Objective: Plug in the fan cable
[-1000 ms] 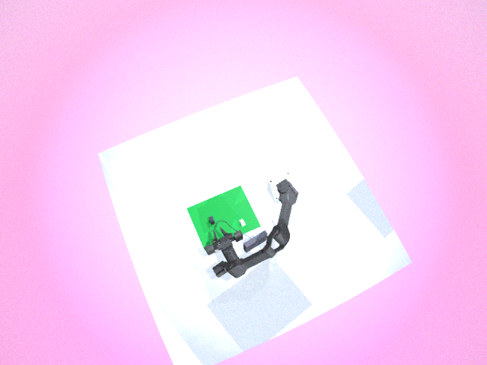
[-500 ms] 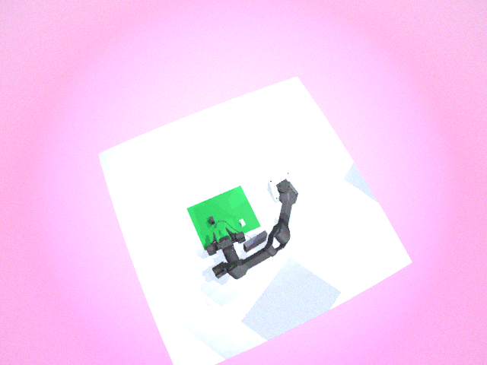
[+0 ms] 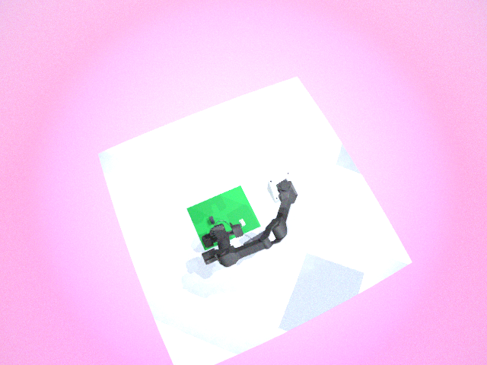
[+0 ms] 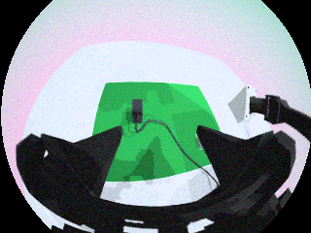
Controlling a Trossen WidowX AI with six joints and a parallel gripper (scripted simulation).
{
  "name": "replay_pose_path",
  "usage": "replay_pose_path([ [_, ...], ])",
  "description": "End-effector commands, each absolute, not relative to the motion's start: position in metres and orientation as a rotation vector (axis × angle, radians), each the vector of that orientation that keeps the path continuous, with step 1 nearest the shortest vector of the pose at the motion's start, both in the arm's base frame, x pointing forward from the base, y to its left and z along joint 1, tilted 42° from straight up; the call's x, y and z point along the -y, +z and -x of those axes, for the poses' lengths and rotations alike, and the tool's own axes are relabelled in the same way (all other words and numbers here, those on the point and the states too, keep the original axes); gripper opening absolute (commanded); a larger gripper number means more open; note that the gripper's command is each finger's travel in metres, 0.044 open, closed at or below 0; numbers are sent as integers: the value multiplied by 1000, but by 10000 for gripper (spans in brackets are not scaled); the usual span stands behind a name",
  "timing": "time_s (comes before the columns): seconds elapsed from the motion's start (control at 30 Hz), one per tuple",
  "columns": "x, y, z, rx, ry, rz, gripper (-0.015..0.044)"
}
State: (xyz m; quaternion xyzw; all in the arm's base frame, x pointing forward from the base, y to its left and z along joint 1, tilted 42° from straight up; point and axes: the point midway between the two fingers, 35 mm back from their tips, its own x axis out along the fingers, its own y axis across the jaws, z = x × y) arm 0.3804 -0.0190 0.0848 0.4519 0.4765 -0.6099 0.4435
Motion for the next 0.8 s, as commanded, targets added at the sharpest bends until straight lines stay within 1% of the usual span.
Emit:
replay_pose_path([
  [0.0, 20, 82, -378, -1270, -1472, -1184, 440],
  [0.4, 28, 85, -379, -1495, -1254, -1456, 440],
  [0.77, 41, 99, -386, -1595, -958, -1719, 440],
])
